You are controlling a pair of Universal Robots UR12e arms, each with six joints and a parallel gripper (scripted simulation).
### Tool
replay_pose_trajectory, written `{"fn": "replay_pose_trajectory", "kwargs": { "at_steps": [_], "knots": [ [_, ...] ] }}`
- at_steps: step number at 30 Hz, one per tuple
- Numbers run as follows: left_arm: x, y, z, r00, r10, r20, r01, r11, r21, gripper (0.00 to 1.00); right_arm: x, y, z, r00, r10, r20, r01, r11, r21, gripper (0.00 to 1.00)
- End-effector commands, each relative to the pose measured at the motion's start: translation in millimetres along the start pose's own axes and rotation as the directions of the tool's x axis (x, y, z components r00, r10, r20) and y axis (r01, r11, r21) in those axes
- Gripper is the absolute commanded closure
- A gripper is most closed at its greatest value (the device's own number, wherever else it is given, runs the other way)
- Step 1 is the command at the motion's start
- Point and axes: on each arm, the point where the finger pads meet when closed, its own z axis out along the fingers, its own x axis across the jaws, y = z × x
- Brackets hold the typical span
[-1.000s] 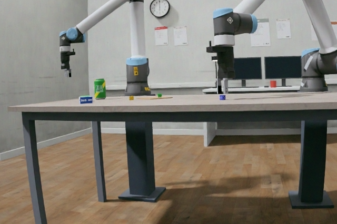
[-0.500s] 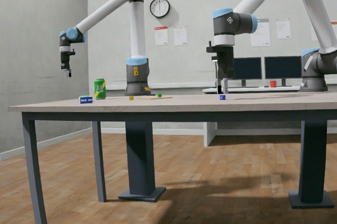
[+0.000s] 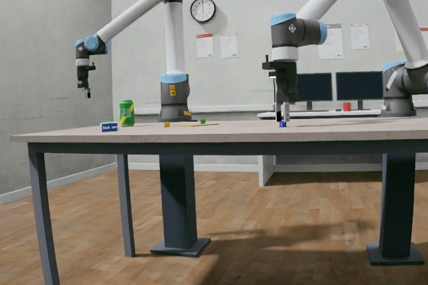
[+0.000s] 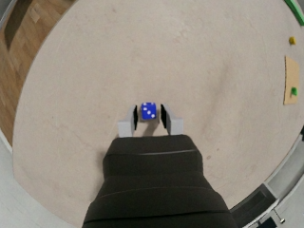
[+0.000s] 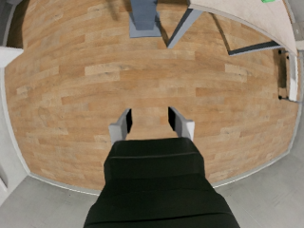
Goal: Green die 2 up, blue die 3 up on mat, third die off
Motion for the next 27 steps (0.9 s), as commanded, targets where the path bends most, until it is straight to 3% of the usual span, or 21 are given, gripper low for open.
{"fn": "replay_pose_trajectory", "kwargs": {
  "at_steps": [1, 13, 27],
  "knots": [
    [0.0, -0.9, 2.9, 1.000, 0.000, 0.000, 0.000, 1.000, 0.002, 0.30, 0.2, 0.6, -0.8, 1.000, 0.000, 0.000, 0.000, 1.000, -0.002, 0.00],
    [0.0, -0.9, 14.8, 1.000, 0.000, 0.000, 0.000, 1.000, 0.002, 0.30, 0.2, 0.6, -0.8, 1.000, 0.000, 0.000, 0.000, 1.000, -0.002, 0.00],
    [0.0, -0.9, 15.7, 1.000, 0.000, 0.000, 0.000, 1.000, 0.002, 0.30, 0.2, 0.6, -0.8, 1.000, 0.000, 0.000, 0.000, 1.000, -0.002, 0.00]
  ]
}}
